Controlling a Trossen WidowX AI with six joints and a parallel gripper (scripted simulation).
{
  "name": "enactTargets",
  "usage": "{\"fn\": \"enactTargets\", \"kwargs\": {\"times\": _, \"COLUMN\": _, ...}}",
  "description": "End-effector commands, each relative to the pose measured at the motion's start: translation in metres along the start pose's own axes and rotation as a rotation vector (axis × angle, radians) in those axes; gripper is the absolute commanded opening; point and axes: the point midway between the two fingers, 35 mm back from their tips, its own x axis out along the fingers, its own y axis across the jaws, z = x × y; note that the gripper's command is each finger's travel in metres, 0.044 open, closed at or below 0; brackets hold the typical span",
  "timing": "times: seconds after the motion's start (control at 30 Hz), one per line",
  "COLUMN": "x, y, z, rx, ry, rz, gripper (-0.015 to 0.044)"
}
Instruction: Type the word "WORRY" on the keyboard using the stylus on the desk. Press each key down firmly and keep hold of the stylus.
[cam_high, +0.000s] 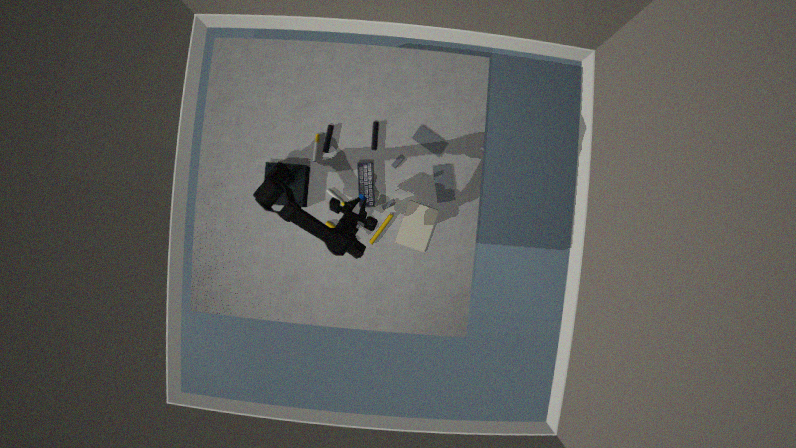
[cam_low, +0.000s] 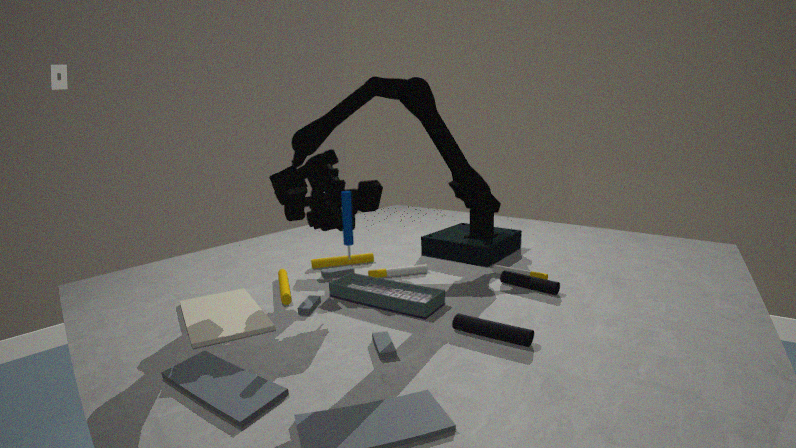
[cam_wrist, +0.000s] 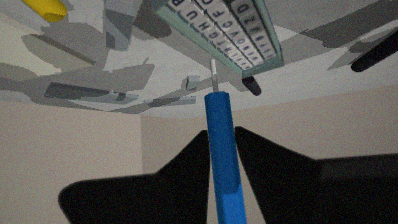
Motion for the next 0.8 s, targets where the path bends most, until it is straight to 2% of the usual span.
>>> {"fn": "enactTargets", "kwargs": {"times": 0.0, "x": 0.005, "y": -0.001, "z": 0.009, "rx": 0.010, "ry": 0.005, "rz": 0.000, "gripper": 0.0000}}
{"fn": "enactTargets", "kwargs": {"times": 0.53, "x": 0.017, "y": -0.001, "z": 0.029, "rx": 0.010, "ry": 0.005, "rz": 0.000, "gripper": 0.0000}}
{"fn": "enactTargets", "kwargs": {"times": 0.63, "x": 0.017, "y": -0.002, "z": 0.030, "rx": 0.010, "ry": 0.005, "rz": 0.000, "gripper": 0.0079}}
{"fn": "enactTargets", "kwargs": {"times": 0.77, "x": 0.017, "y": -0.002, "z": 0.030, "rx": 0.010, "ry": 0.005, "rz": 0.000, "gripper": 0.0081}}
